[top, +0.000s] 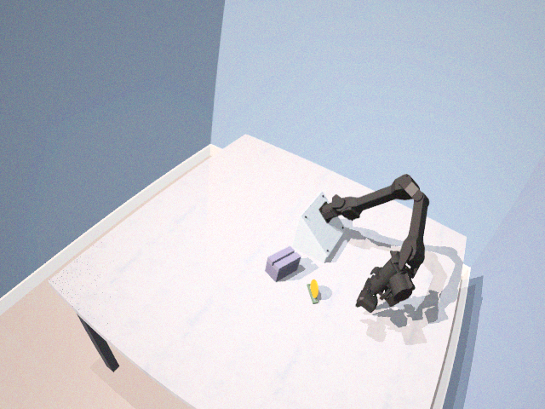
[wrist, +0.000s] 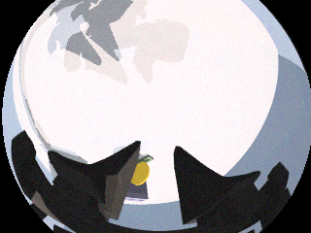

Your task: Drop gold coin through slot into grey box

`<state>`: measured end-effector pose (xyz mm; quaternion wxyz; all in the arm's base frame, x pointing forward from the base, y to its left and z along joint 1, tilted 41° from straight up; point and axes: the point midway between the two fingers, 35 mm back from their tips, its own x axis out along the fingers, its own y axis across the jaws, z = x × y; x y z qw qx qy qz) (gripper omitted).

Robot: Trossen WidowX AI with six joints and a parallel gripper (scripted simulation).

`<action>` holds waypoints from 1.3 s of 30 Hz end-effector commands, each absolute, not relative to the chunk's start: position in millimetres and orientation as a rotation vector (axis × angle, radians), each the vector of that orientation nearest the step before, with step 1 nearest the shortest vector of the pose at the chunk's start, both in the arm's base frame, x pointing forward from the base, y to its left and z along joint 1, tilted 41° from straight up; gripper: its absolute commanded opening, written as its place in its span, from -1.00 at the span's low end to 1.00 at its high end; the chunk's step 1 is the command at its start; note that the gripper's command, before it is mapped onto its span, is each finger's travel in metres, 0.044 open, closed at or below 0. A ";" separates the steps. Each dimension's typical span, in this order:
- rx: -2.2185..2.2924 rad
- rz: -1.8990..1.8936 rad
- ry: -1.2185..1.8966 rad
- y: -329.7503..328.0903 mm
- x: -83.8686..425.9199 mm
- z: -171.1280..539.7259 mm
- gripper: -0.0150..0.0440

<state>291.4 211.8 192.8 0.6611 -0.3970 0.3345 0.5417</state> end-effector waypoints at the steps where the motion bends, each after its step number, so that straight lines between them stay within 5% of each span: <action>1: -0.707 1.183 0.928 170.8 298.1 165.3 0.05; 12: -0.062 1.058 1.159 60.2 289.6 117.8 0.05; 39: -0.051 1.056 1.158 97.4 289.4 68.8 0.05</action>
